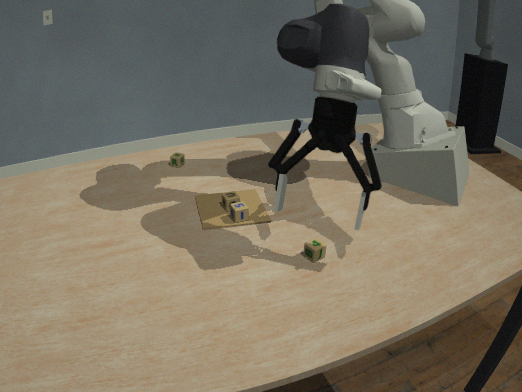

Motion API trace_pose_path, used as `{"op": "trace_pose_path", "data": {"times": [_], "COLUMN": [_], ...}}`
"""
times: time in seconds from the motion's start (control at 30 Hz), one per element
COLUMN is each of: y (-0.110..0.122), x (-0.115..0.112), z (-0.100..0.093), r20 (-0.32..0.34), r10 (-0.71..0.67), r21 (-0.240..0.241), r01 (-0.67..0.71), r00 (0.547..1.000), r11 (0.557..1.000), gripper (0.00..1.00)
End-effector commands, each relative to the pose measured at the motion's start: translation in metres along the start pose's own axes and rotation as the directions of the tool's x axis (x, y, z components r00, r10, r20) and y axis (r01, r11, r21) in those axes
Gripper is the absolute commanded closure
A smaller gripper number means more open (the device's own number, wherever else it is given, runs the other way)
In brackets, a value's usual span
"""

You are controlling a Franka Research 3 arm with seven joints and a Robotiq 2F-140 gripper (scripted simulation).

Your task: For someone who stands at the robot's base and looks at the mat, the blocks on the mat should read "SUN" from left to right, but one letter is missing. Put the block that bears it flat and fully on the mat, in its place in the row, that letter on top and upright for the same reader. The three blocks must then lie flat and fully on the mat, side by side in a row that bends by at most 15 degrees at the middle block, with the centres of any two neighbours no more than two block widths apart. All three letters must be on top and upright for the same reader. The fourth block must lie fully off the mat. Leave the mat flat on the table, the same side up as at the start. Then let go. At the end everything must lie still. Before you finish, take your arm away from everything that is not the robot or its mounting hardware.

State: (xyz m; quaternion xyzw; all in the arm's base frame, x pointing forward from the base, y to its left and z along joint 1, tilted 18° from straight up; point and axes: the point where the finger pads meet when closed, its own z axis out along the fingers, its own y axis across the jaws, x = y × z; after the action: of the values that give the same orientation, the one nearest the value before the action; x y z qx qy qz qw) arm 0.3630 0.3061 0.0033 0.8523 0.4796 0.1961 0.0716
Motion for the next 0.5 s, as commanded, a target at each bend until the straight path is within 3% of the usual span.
{"op": "trace_pose_path", "data": {"times": [0.0, 0.13, 0.3, 0.33, 0.47], "y": [-0.002, 0.009, 0.077, 0.068, 0.074], "x": [0.0, -0.004, -0.02, -0.019, -0.02], "z": [0.0, -0.003, -0.024, -0.022, -0.023], "r20": [-0.001, 0.017, 0.057, 0.056, 0.058], "r10": [0.0, -0.004, -0.012, 0.028, 0.093], "r21": [0.005, 0.006, 0.027, 0.024, 0.013], "r01": [0.0, 0.004, 0.011, -0.029, -0.094], "r00": [1.0, 1.0, 0.998, 0.998, 0.994], "r11": [1.0, 1.0, 1.0, 0.999, 0.995], "gripper": [0.0, 0.0, 0.0, 0.0, 0.0]}}
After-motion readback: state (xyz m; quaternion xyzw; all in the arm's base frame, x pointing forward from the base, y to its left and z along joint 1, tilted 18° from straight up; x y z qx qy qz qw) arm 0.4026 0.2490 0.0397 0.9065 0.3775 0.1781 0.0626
